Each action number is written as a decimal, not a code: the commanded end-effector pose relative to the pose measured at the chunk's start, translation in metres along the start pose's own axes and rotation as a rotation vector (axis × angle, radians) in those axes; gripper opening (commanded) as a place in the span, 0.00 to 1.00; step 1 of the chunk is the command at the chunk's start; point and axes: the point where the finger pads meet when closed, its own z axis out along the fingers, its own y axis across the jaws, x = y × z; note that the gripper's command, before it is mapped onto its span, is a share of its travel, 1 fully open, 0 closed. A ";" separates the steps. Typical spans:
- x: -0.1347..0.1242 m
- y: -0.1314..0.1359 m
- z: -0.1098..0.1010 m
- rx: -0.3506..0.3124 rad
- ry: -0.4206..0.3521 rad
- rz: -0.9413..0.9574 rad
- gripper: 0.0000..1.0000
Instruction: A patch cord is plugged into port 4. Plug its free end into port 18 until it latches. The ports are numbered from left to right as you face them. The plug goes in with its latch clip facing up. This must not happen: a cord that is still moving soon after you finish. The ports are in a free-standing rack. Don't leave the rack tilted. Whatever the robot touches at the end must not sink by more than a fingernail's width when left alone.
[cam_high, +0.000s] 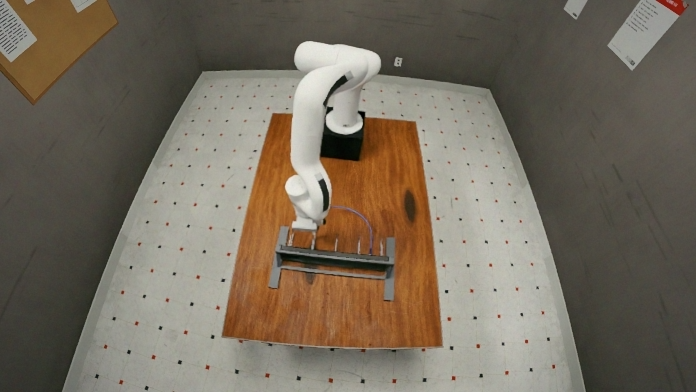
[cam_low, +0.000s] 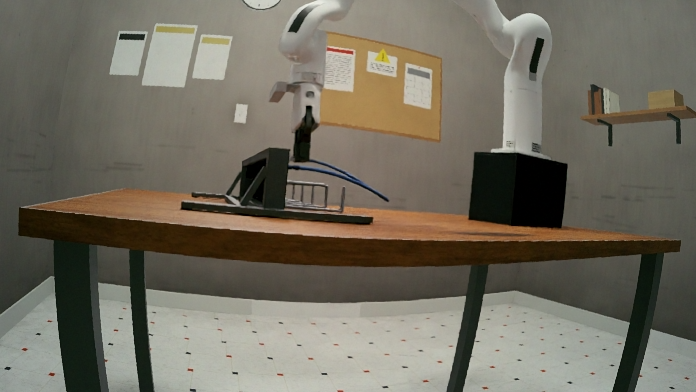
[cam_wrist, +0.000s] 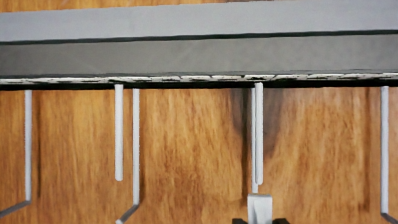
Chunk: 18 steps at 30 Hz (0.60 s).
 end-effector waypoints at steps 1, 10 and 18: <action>0.004 0.000 0.001 0.000 0.002 -0.001 0.00; 0.012 0.002 0.008 0.000 0.002 -0.001 0.00; 0.022 0.003 0.018 0.000 0.002 -0.001 0.00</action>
